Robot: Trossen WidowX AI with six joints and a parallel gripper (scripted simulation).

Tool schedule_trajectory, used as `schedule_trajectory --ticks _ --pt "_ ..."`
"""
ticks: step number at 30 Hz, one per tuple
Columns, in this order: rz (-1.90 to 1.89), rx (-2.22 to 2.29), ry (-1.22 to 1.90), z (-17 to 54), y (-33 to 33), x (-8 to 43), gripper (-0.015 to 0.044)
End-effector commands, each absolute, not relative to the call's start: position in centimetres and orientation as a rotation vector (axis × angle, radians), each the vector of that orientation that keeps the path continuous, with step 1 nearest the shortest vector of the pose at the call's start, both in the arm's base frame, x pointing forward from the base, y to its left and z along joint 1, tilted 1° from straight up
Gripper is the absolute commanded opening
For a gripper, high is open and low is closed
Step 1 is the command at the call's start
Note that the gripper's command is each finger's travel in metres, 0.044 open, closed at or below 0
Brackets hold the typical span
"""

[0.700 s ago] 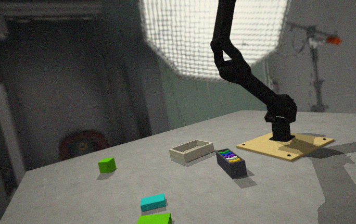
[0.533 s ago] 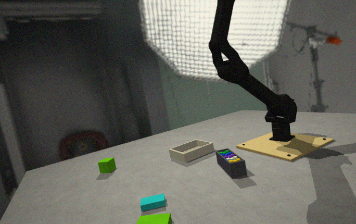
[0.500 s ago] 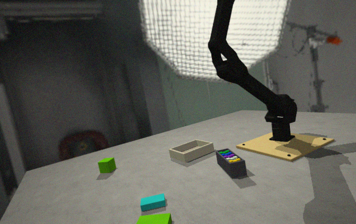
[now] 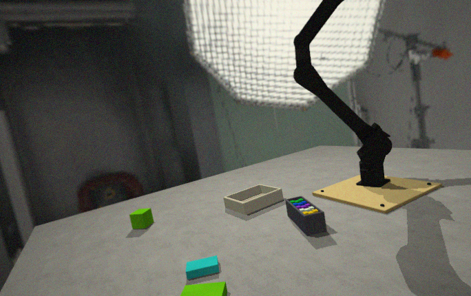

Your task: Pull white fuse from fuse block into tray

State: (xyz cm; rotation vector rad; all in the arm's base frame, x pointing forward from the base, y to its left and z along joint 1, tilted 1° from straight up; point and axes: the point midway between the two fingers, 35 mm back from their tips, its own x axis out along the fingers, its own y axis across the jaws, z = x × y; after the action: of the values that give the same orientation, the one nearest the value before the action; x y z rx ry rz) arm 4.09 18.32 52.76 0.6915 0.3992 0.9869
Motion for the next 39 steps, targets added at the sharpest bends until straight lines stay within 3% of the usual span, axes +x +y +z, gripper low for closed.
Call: schedule_trajectory --ticks 1,10,17,29,39 --pt "0.893 0.534 0.35 50.1 21.5 5.2 0.0074" --pt "0.608 0.229 0.419 41.9 25.8 12.5 0.0074" --pt "0.362 0.076 0.597 34.3 24.7 20.3 0.0074" --pt "-0.041 0.06 1.025 21.7 14.5 29.7 0.0074" --pt "-0.35 0.327 1.415 12.7 2.4 30.0 0.0074"
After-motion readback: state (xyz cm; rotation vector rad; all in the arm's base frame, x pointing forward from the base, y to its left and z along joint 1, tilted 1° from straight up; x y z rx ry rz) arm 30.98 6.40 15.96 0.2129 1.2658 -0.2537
